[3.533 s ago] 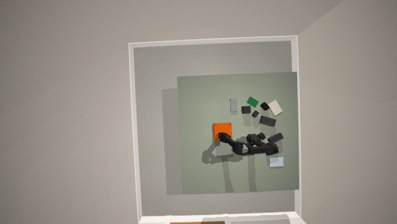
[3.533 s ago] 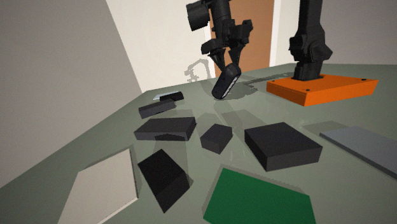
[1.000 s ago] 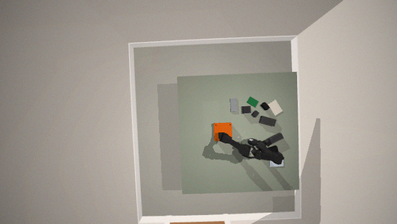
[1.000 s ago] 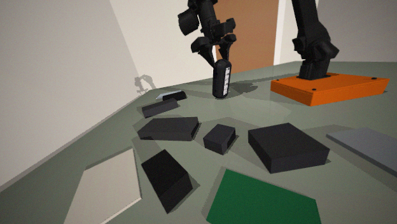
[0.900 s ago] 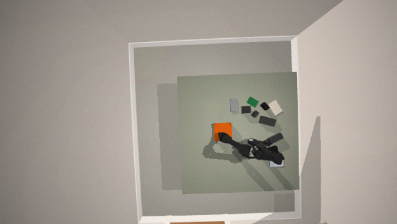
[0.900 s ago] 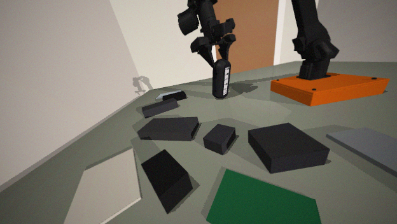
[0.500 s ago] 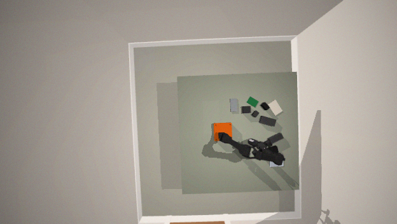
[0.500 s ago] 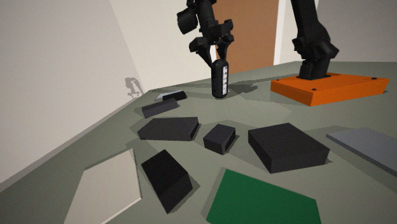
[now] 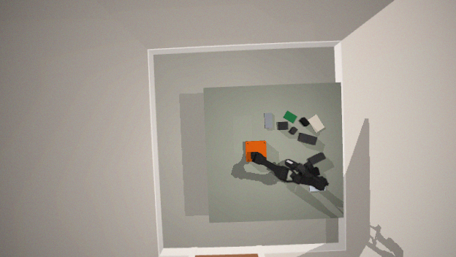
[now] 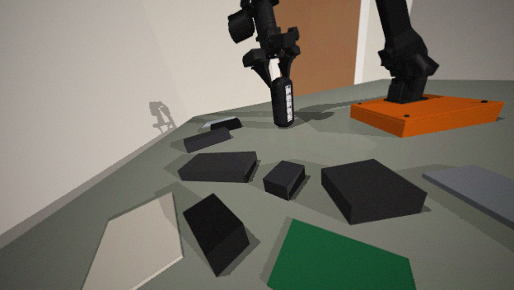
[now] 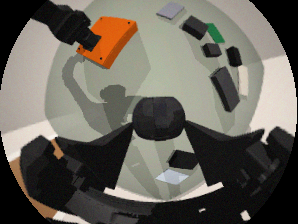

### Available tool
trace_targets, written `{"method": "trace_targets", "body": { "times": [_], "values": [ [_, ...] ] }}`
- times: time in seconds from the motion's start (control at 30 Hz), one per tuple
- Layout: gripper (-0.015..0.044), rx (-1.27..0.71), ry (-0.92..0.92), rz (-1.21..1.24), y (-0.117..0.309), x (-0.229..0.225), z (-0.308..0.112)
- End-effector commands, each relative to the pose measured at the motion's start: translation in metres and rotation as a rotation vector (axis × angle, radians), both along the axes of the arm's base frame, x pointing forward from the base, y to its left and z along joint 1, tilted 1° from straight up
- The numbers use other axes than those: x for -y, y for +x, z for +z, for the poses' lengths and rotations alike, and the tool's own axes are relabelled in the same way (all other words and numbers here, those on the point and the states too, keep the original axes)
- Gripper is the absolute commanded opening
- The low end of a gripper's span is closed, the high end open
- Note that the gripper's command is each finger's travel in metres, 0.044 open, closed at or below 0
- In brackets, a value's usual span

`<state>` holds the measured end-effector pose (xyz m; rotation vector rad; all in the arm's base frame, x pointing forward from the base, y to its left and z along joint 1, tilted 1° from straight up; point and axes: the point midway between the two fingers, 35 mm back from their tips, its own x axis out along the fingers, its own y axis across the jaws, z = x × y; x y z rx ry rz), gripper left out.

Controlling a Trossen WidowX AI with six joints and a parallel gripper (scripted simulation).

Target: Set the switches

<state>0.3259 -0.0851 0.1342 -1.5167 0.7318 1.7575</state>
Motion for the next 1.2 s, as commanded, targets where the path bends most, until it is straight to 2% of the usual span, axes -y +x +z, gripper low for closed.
{"method": "trace_targets", "body": {
  "times": [0.0,1.17],
  "values": [
    [0.0336,0.009,-0.018,0.004,0.004,0.005,-0.002],
    [0.0337,0.060,-0.085,0.002,0.020,0.025,-0.005]
  ]
}}
